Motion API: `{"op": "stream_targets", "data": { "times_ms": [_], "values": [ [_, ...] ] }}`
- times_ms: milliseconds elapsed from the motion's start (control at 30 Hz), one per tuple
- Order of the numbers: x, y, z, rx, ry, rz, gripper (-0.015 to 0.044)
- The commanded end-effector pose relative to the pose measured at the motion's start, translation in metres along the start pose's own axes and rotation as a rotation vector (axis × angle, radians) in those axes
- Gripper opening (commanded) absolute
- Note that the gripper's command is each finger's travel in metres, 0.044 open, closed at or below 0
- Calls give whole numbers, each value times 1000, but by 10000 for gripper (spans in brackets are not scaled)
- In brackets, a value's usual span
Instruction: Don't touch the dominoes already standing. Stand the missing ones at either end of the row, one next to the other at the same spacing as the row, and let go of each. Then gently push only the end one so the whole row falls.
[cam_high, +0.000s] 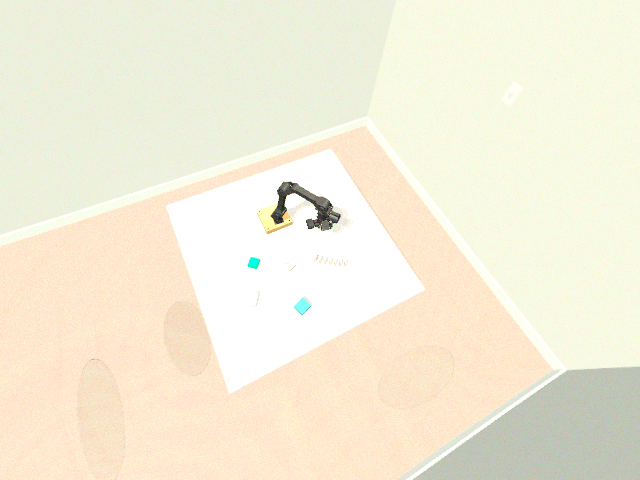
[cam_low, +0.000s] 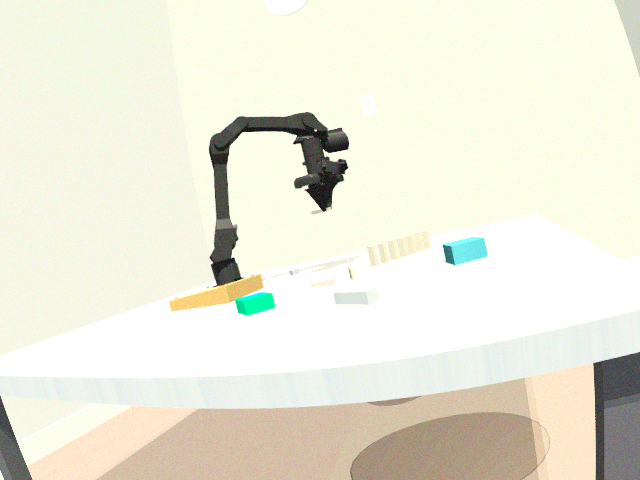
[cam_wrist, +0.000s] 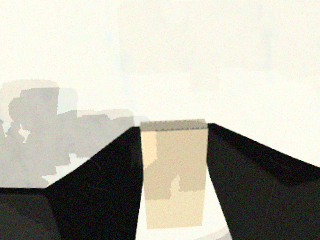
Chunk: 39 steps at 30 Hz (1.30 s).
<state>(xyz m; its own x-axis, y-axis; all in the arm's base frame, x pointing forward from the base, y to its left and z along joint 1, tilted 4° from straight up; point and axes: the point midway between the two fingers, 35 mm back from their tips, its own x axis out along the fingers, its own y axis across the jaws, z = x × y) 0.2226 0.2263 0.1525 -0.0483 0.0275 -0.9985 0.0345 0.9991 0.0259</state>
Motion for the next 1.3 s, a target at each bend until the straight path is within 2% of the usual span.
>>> {"op": "stream_targets", "data": {
  "times_ms": [0,667,1267],
  "values": [
    [3,2,0,21,5,-5,107],
    [43,16,13,-79,-436,-124,107],
    [54,26,7,-104,-864,-140,107]
  ]
}}
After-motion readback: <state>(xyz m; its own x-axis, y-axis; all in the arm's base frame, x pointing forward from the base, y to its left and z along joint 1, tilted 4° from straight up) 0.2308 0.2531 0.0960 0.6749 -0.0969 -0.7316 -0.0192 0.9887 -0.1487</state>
